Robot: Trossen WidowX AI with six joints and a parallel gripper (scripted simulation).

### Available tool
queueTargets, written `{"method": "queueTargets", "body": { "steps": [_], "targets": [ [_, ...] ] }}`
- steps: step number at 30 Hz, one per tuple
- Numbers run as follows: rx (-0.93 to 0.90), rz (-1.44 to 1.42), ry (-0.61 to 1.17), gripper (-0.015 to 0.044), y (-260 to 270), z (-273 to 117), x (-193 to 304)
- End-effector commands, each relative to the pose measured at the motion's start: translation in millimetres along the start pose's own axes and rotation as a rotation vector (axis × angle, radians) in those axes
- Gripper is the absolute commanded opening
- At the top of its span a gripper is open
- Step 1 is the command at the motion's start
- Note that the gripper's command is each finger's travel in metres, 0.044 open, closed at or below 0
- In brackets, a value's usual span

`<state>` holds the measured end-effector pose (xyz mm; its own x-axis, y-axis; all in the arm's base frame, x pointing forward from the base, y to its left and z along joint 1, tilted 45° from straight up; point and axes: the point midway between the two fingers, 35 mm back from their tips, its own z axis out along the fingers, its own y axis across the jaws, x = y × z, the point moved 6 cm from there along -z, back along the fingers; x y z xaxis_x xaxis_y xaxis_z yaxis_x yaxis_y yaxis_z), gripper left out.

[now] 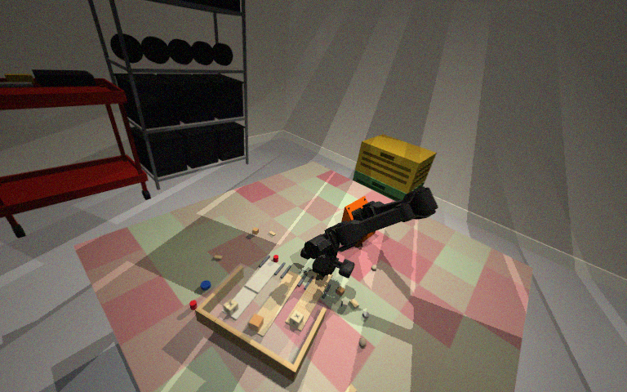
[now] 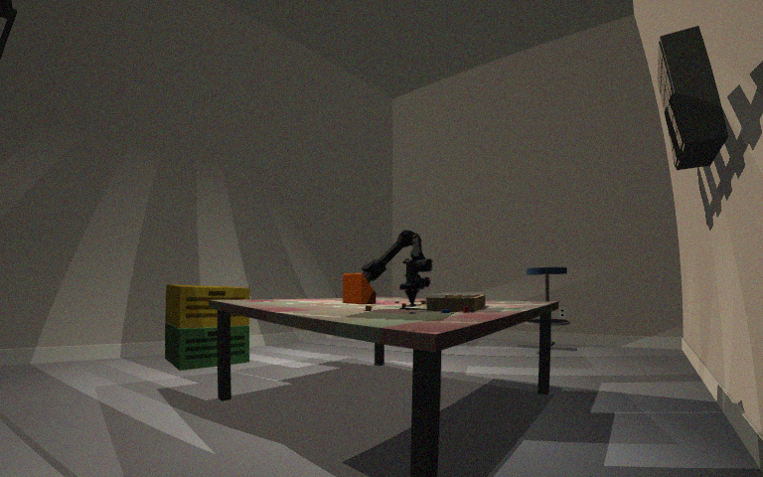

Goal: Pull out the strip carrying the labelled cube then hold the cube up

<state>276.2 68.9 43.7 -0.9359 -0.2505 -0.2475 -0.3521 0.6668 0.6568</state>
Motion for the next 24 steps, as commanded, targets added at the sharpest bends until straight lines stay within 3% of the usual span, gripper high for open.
{"method": "queueTargets", "body": {
  "steps": [1, 24],
  "targets": [
    [-0.007, 0.005, 0.021, 0.0000, 0.9, 4.3, 13.3],
    [-0.007, 0.007, 0.023, 0.0000, 0.3, 3.8, 46.2]
  ]
}}
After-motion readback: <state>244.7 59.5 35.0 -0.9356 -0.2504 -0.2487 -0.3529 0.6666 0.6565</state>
